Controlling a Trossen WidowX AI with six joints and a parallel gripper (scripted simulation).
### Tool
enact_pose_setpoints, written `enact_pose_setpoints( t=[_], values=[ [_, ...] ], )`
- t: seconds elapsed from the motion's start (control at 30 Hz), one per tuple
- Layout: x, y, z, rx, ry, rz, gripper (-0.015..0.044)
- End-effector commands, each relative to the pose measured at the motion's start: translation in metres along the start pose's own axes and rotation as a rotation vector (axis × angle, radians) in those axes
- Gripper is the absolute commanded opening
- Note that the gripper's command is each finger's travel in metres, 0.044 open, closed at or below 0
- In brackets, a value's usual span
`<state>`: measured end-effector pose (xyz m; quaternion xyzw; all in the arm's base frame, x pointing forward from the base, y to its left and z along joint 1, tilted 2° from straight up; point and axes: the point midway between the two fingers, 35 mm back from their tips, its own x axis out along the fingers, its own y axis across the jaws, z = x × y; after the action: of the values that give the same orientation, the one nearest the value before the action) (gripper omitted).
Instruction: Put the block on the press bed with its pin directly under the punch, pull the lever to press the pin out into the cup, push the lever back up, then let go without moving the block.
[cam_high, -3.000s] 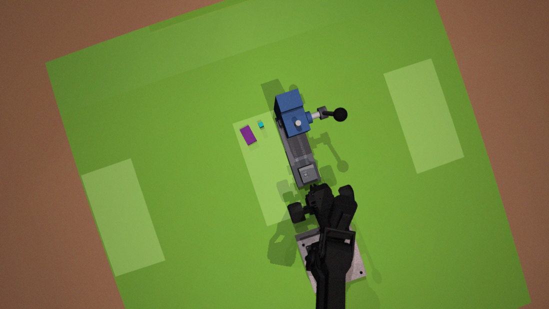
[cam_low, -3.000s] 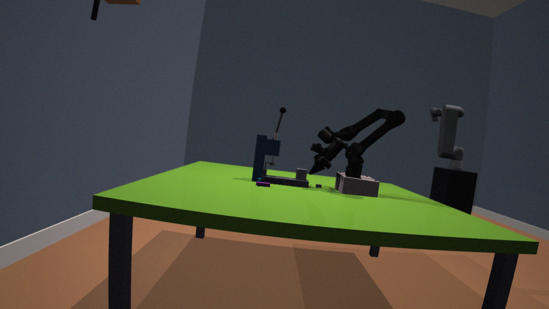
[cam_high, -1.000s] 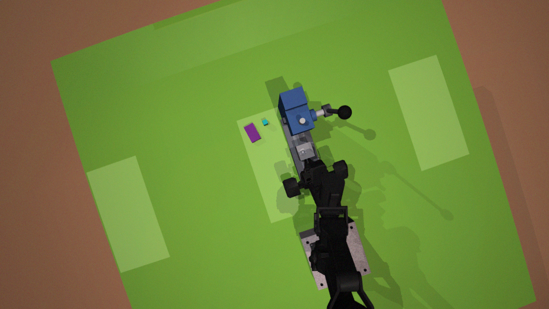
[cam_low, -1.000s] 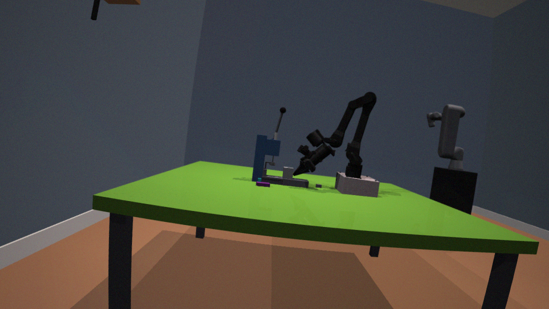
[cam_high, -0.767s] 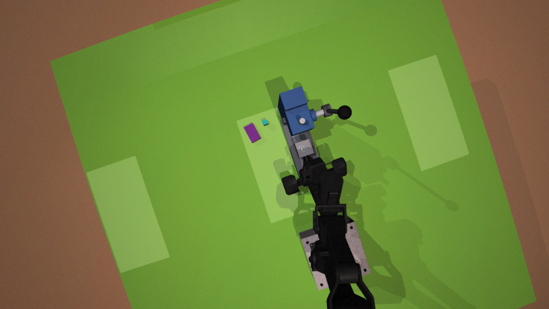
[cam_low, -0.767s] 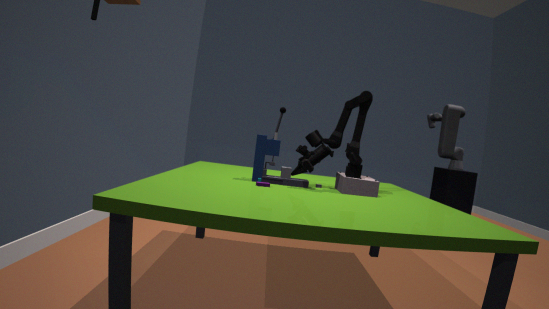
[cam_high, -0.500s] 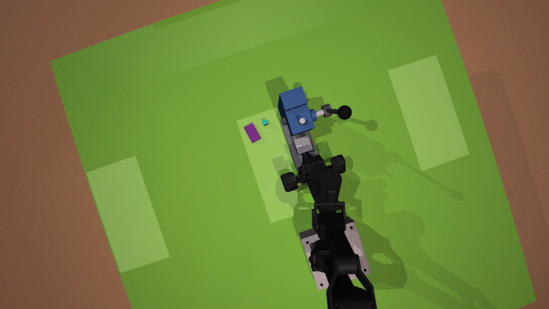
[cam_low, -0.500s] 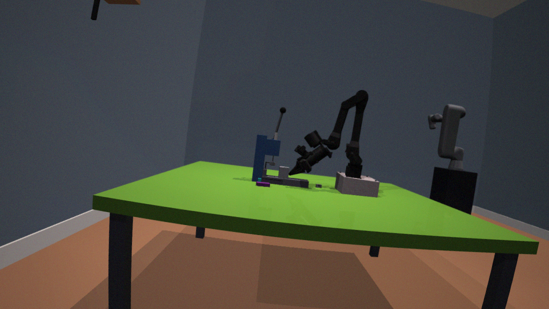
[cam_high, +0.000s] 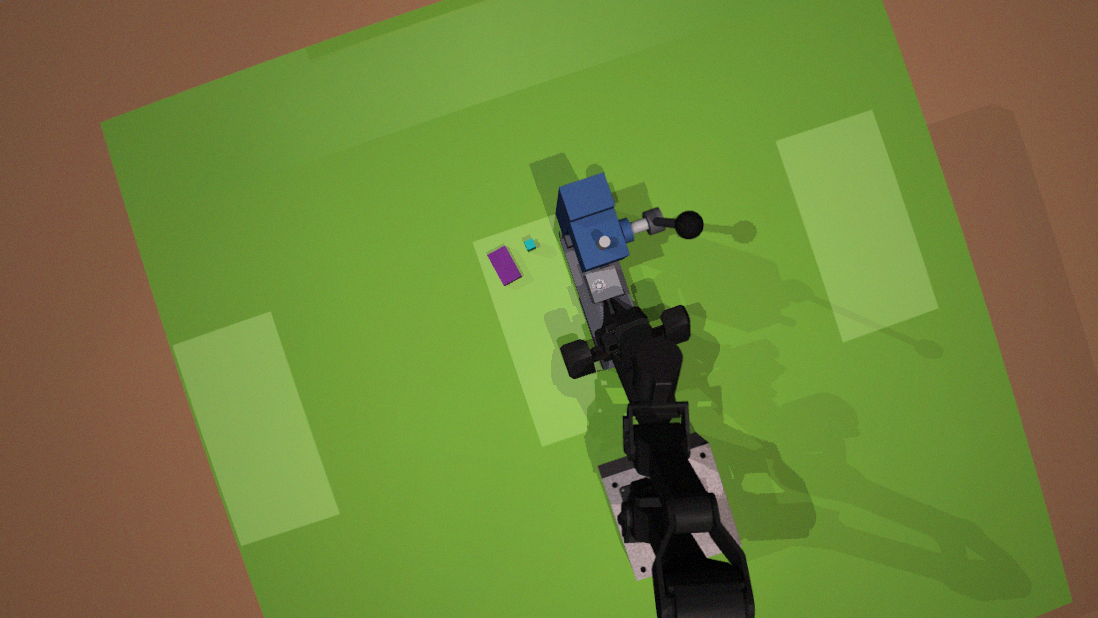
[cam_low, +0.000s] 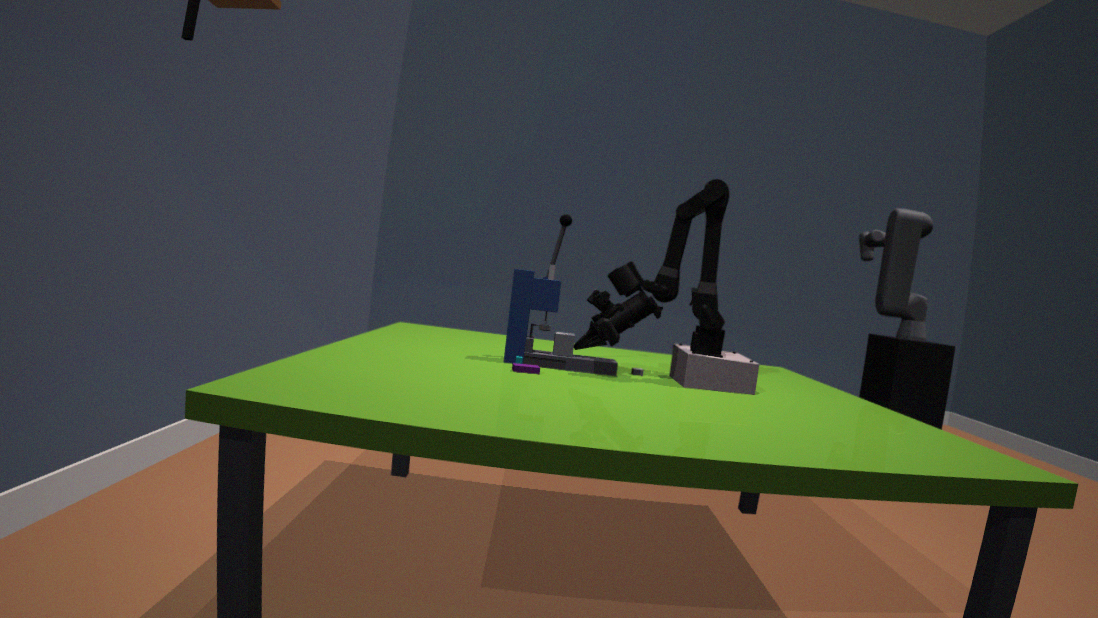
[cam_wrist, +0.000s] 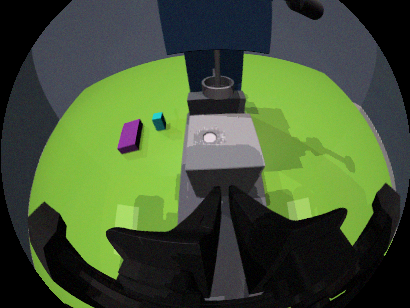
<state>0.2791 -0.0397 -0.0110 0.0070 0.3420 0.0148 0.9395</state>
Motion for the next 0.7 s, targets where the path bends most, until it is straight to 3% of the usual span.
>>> enact_pose_setpoints(
  t=[0.0,0.13,0.47,0.67],
  values=[
    [-0.0121,0.0001,-0.0151,0.002,-0.047,0.002,0.003],
    [-0.0169,0.0003,-0.0184,0.002,-0.066,0.0,0.003],
    [-0.0169,0.0003,-0.0184,0.002,-0.066,0.0,0.0292],
    [-0.0169,0.0003,-0.0184,0.002,-0.066,0.0,0.03]
  ],
)
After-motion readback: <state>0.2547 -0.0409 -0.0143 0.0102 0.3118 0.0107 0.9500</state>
